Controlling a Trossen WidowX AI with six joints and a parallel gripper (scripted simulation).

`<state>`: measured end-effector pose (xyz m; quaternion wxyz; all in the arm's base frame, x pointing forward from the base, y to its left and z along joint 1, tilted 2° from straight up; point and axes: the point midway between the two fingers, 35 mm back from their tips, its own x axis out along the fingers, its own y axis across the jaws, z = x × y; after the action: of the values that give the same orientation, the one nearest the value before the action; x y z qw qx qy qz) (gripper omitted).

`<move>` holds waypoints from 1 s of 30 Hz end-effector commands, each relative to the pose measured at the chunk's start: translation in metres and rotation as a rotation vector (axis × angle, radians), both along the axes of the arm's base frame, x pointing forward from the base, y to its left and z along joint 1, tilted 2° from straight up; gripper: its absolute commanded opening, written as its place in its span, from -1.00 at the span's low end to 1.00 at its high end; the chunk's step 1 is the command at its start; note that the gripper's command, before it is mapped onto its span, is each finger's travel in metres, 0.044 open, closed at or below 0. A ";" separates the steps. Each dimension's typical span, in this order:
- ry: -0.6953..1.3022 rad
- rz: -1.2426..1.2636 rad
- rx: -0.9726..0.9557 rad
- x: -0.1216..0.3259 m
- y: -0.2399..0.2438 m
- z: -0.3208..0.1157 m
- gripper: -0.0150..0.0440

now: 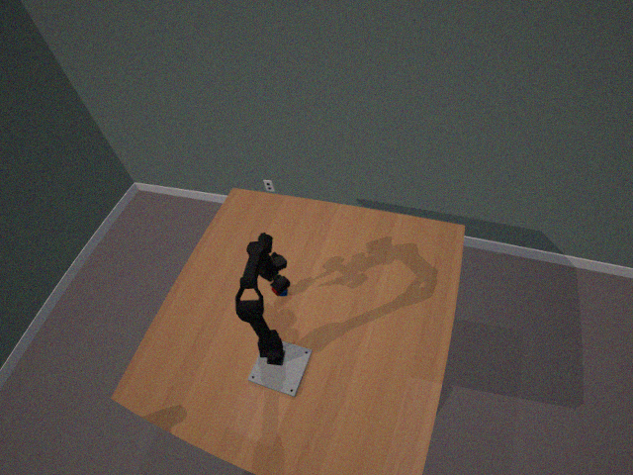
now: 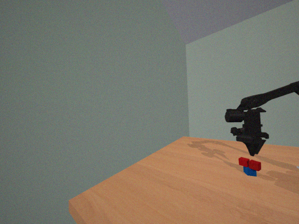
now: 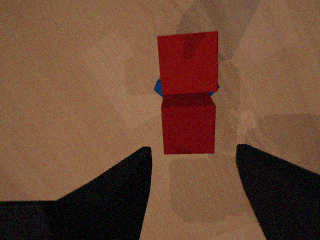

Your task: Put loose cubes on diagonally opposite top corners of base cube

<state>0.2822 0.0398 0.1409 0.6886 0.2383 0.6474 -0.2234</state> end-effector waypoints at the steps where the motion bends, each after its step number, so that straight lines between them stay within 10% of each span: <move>1: -0.001 -0.002 0.000 0.000 0.000 0.007 0.20; 9: -0.001 -0.002 0.000 -0.001 0.000 0.018 0.20; 17: -0.002 0.001 0.000 -0.001 0.000 0.027 0.86; 30: -0.001 0.001 0.011 -0.013 0.110 0.027 0.86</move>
<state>0.2711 0.1422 0.1673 0.6899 0.2356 0.6513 -0.2107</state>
